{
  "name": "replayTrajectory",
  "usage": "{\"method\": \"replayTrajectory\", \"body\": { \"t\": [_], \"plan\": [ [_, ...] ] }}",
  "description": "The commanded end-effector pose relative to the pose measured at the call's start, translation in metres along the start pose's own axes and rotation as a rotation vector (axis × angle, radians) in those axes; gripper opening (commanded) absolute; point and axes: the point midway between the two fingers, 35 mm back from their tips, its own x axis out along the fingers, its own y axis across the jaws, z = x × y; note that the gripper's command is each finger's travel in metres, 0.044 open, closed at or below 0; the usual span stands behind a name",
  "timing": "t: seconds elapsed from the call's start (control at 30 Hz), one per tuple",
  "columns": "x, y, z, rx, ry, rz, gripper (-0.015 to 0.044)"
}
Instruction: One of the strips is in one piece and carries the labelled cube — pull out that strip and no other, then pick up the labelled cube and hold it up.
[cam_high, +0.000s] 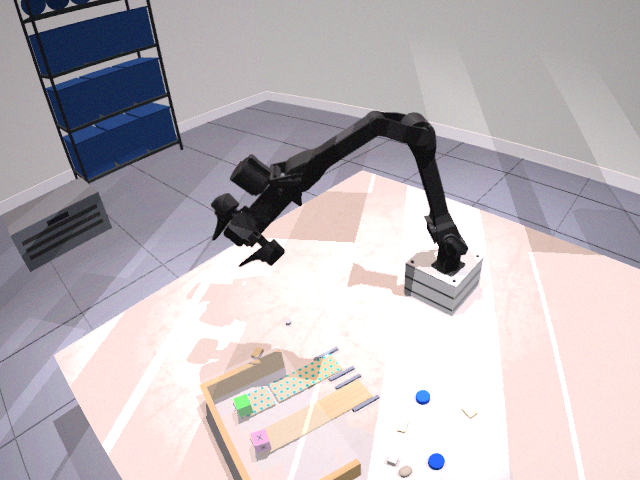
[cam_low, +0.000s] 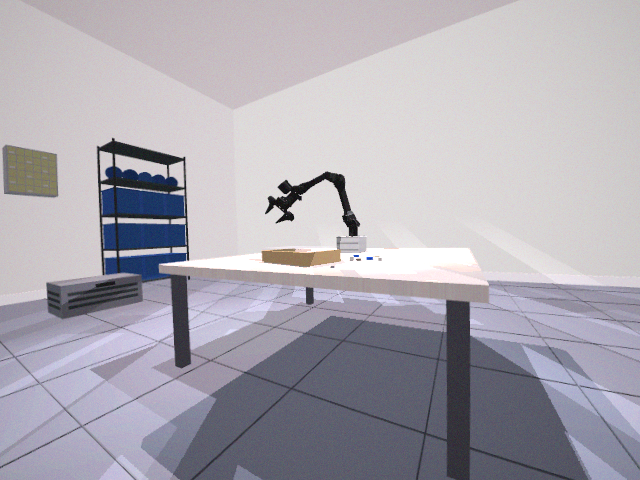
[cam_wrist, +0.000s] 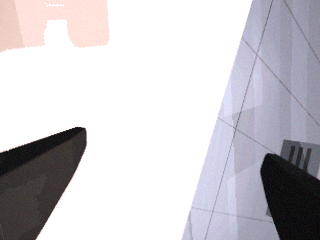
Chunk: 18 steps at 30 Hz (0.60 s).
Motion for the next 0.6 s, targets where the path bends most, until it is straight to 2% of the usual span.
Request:
{"method": "replayTrajectory", "body": {
  "t": [0.0, 0.27, 0.57],
  "plan": [
    [-0.033, 0.045, 0.046, 0.132, -0.098, 0.027, 0.0400],
    [-0.102, 0.148, 0.102, 0.401, -0.277, 0.168, 0.0400],
    [-0.169, 0.255, 0.106, 0.672, -0.397, 0.404, 0.0400]
  ]
}}
